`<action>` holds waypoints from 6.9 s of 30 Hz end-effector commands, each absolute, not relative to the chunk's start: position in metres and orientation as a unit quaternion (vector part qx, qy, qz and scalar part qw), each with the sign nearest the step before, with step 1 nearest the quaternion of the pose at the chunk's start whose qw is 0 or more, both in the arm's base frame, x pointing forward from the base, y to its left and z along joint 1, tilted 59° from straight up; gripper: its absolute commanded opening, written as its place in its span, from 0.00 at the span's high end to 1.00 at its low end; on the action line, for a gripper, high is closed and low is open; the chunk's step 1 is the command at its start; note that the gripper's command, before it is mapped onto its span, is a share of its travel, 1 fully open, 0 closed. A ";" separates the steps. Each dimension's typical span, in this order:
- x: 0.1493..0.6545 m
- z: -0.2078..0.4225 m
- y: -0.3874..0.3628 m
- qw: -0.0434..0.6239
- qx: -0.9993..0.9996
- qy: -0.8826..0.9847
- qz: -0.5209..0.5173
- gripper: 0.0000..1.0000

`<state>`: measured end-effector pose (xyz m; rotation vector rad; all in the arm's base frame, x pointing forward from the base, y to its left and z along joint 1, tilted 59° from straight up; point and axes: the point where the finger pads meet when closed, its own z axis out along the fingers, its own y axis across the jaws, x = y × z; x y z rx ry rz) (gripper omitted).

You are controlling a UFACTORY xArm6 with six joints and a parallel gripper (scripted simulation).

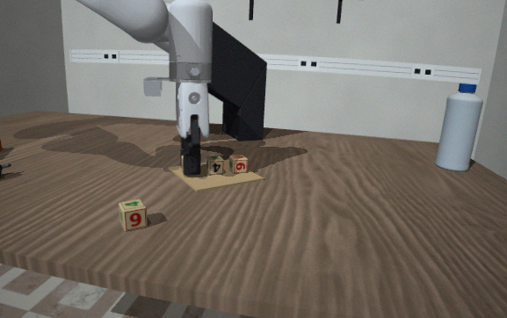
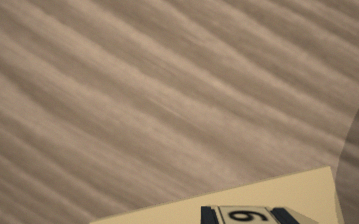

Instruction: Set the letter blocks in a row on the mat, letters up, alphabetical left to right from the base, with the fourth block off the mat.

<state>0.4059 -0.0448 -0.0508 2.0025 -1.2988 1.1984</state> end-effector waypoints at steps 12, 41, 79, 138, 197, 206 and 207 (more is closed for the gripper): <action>0.407 -0.051 -0.045 0.232 0.729 -0.473 0.437 0.72; 0.408 -0.053 -0.047 0.232 0.729 -0.473 0.437 0.72; 0.408 -0.053 -0.047 0.232 0.729 -0.473 0.437 0.52; 0.371 -0.007 0.021 0.232 0.729 -0.473 0.437 0.00; 0.336 0.037 0.085 0.232 0.729 -0.473 0.437 0.00; 0.336 0.037 0.085 0.232 0.729 -0.473 0.437 0.00; 0.336 0.037 0.085 0.232 0.729 -0.473 0.437 0.00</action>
